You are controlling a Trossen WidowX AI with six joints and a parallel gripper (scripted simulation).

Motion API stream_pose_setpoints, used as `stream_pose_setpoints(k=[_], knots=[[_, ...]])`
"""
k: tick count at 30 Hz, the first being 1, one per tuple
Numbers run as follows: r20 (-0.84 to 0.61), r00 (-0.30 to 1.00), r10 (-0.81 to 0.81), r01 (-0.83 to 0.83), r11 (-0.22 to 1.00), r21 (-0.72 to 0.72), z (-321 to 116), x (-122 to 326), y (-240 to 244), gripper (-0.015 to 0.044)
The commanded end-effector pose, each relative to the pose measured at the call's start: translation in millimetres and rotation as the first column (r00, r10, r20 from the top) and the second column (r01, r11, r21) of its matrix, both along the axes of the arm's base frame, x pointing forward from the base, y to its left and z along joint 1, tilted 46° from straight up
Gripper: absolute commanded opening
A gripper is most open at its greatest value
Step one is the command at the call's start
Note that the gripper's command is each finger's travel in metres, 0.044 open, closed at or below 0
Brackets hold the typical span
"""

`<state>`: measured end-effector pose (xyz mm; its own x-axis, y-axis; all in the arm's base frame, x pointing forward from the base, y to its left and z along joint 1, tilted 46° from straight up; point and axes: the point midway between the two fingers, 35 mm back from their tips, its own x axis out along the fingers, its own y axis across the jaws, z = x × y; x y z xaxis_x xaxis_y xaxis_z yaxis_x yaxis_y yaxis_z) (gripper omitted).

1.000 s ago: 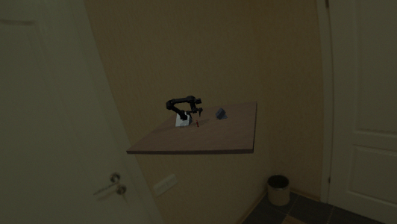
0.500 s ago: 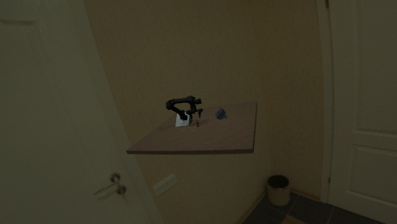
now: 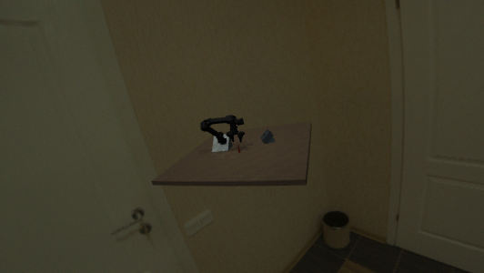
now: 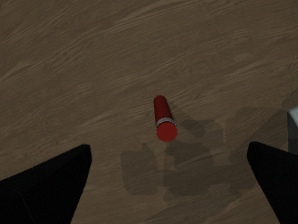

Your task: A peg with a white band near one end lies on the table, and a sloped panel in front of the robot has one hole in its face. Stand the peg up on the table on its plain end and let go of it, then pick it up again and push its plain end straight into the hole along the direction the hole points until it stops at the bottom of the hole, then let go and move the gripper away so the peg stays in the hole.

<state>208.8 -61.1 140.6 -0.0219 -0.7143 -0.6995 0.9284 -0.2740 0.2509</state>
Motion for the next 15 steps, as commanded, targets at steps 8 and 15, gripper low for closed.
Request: stream_pose_setpoints(k=[8, 15], knots=[[0.215, 0.955, -0.204, 0.206, 0.978, 0.012, -0.9, 0.3, -1.8, 0.0440], [0.334, 0.887, -0.318, 0.323, 0.946, 0.042, -1.7, 0.2, -2.7, 0.0440]])
